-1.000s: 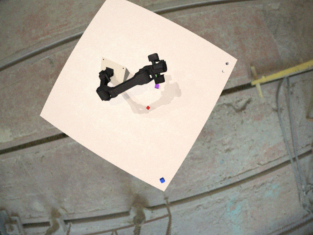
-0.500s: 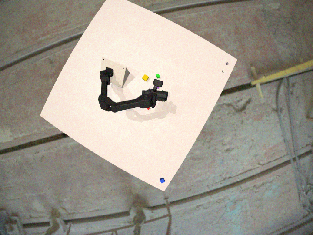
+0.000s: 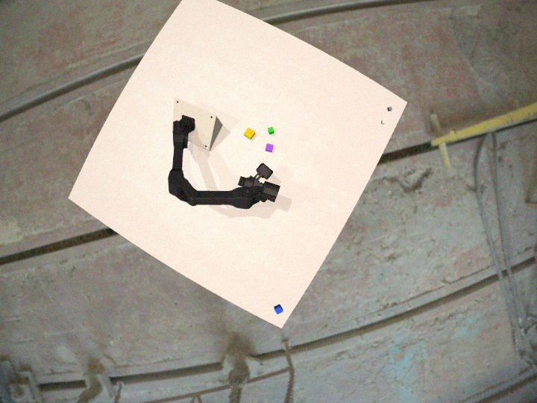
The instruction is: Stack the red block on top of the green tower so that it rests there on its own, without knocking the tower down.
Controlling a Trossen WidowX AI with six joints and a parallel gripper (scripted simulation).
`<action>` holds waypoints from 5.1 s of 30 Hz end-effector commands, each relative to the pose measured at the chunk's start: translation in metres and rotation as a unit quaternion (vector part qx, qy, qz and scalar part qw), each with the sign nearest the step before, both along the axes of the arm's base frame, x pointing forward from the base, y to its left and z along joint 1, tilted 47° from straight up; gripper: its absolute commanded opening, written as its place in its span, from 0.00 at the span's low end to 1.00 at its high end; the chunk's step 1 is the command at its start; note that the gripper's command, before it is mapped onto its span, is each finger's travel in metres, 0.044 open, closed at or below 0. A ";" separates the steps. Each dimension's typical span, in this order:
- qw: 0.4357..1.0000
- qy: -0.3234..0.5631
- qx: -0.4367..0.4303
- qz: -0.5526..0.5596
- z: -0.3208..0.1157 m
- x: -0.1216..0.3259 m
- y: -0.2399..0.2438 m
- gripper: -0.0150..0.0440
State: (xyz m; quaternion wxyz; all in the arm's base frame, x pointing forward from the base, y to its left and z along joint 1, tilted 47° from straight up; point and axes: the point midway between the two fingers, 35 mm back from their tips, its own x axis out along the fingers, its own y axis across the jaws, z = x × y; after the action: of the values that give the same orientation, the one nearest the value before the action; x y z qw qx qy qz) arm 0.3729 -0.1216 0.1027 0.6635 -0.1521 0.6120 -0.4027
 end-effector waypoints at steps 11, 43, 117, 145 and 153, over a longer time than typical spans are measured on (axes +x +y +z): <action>1.000 -0.007 -0.006 -0.003 -0.022 -0.005 -0.025 1.00; 1.000 -0.006 -0.007 -0.003 -0.043 -0.008 -0.049 1.00; 1.000 0.011 0.000 0.016 -0.004 0.006 0.078 0.25; 1.000 -0.008 0.003 -0.003 -0.149 -0.009 0.219 0.25; 1.000 -0.008 0.003 -0.003 -0.155 -0.010 0.214 0.25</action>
State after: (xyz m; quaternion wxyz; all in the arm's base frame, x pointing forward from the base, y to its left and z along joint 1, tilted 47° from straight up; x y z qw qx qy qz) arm 0.3616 0.0934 -0.0470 0.6643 -0.1506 0.6113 -0.4029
